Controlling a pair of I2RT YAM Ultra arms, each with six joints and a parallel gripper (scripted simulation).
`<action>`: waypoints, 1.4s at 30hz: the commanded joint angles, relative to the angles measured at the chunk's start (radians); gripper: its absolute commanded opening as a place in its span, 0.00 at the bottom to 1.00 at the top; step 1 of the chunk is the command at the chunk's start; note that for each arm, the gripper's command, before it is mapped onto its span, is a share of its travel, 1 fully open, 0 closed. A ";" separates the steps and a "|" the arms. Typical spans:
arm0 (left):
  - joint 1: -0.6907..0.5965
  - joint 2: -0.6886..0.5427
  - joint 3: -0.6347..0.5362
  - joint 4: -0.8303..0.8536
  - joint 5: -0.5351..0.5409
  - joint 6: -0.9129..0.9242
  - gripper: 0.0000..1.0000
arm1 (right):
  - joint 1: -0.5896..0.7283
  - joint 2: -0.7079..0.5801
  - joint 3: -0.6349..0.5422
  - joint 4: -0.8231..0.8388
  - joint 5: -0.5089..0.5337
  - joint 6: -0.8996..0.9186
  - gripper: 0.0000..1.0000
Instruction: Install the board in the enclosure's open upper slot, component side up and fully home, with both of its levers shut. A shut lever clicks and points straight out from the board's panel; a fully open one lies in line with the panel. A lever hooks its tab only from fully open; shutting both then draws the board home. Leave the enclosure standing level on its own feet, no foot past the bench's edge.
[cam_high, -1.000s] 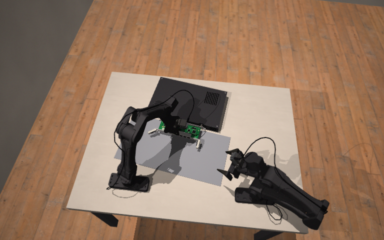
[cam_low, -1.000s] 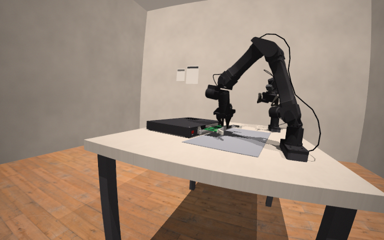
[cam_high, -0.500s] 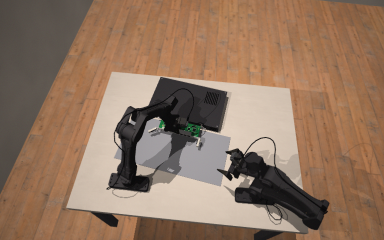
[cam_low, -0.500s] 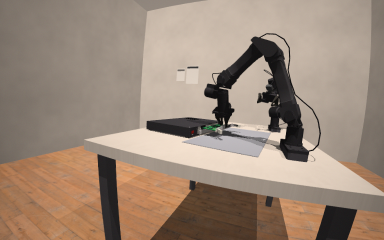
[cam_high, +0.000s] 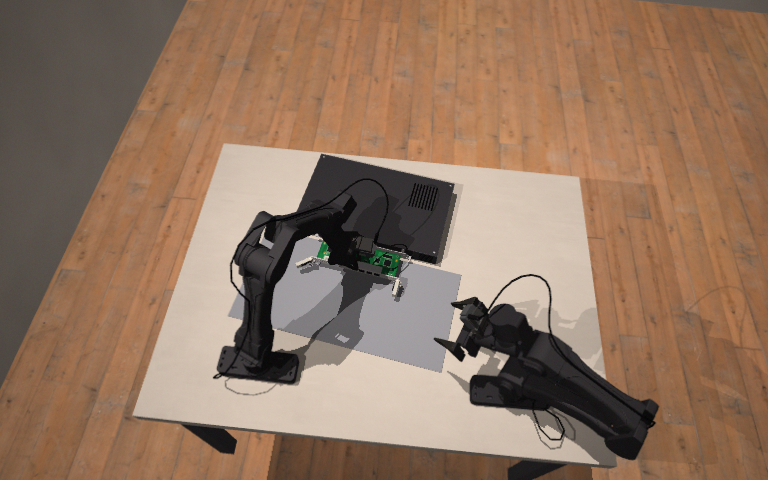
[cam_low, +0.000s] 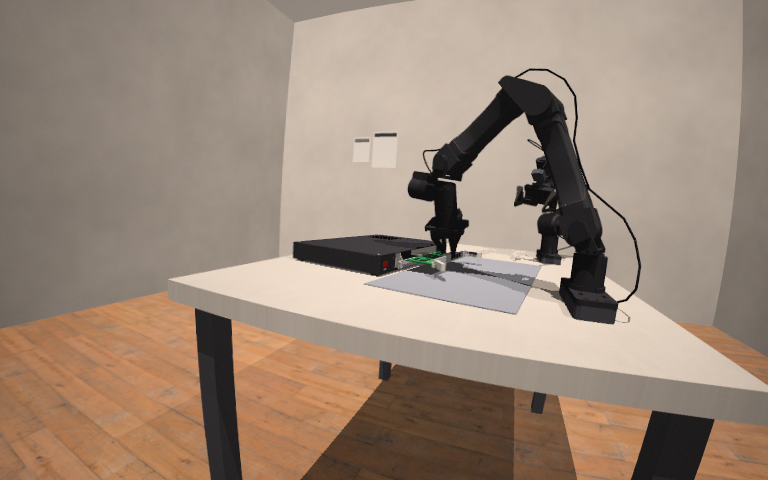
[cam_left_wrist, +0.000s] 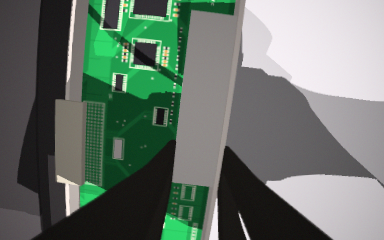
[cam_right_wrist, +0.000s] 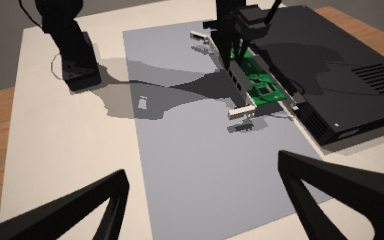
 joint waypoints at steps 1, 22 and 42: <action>0.000 -0.040 0.049 0.002 0.030 0.005 0.19 | 0.008 -0.009 0.003 0.005 0.007 0.012 1.00; -0.010 -0.072 0.011 0.011 0.018 -0.005 0.19 | 0.008 -0.009 0.003 0.005 0.007 0.012 1.00; -0.002 -0.051 0.013 0.019 0.030 0.009 0.19 | 0.008 -0.009 0.003 0.005 0.007 0.012 1.00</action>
